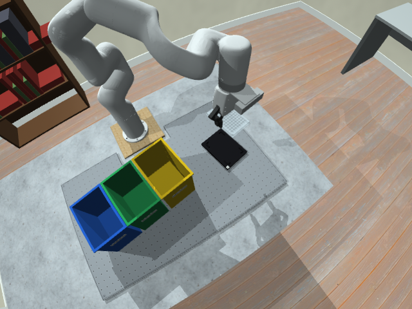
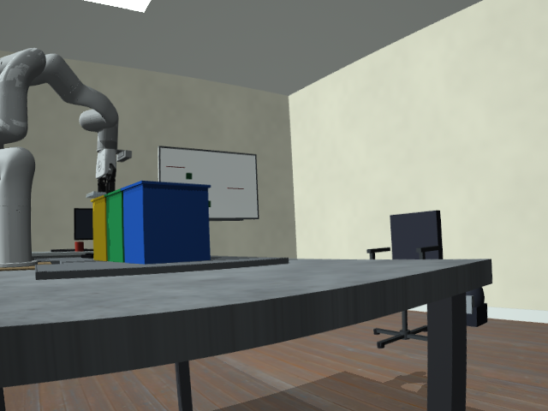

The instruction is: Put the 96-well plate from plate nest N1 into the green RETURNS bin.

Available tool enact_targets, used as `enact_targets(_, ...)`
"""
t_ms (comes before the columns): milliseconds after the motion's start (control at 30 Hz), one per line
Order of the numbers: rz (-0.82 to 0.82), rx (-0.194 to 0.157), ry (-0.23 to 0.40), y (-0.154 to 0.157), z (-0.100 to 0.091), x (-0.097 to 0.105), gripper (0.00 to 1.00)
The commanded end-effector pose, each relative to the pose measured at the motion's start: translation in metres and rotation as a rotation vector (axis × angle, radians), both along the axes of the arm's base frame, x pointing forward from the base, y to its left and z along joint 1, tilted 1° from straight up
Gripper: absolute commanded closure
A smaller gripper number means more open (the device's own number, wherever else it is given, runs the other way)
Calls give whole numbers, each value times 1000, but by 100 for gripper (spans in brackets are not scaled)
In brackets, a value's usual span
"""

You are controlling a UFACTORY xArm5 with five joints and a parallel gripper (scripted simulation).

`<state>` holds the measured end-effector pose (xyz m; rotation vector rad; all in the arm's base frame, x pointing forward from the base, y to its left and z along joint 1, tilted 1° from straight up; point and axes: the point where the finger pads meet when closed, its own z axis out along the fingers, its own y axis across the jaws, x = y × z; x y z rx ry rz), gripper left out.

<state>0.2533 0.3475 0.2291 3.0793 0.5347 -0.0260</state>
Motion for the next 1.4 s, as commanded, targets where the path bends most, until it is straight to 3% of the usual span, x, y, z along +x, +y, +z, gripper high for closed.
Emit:
enact_targets(0, 0, 3, -2, 1, 9, 1, 100)
enact_targets(567, 0, 3, -2, 1, 17, 1, 100)
enact_targets(1367, -25, 6, -2, -67, 17, 18, 100)
